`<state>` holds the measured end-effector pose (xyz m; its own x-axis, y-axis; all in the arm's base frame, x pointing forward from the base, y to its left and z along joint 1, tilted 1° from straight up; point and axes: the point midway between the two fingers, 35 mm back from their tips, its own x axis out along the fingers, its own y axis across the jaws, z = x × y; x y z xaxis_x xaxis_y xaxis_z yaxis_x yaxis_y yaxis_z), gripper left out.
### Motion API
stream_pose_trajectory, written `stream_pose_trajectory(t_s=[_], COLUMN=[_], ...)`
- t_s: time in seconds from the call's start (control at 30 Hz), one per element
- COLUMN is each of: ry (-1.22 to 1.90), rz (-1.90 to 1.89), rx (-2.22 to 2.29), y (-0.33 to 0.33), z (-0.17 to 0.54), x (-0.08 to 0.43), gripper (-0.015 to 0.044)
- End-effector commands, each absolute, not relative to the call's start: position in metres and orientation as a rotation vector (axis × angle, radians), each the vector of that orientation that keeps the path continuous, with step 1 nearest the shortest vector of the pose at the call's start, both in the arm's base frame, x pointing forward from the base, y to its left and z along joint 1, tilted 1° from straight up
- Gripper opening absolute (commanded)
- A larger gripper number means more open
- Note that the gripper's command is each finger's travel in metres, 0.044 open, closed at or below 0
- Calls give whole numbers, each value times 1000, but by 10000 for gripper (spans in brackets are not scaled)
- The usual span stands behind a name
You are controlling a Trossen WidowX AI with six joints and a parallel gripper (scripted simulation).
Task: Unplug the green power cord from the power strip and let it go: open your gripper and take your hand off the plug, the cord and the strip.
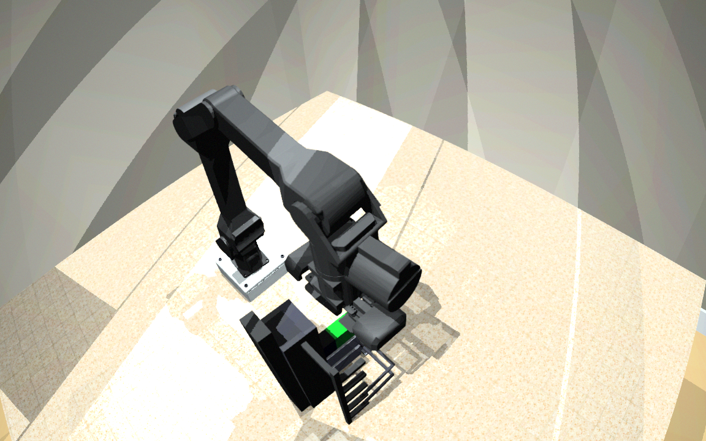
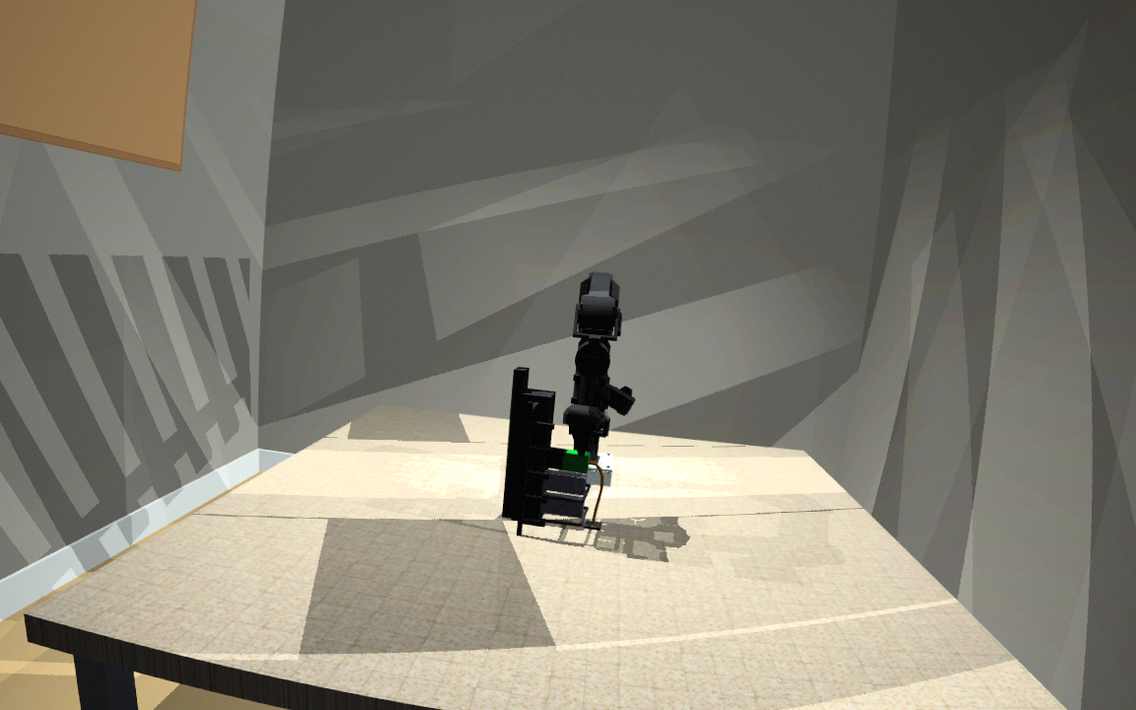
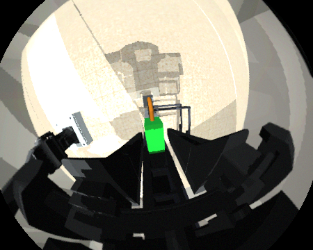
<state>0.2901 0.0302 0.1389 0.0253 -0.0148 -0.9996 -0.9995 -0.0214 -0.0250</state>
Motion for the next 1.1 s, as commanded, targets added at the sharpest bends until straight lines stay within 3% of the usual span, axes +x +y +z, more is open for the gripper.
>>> stream_pose_trajectory(t_s=[0.0, 0.23, 0.37, 0.63, 1.07], ry=[1187, 1187, 1191, 1191, 1189], rz=[1203, 1203, 1198, 1198, 1199], rx=[-1248, -1248, -1248, -1248, -1247], y=[30, 30, 29, 29, 46], z=[135, 128, 130, 130, 130], x=[290, 290, 290, 290, 292], gripper=[160, 160, 55, 2, 0])
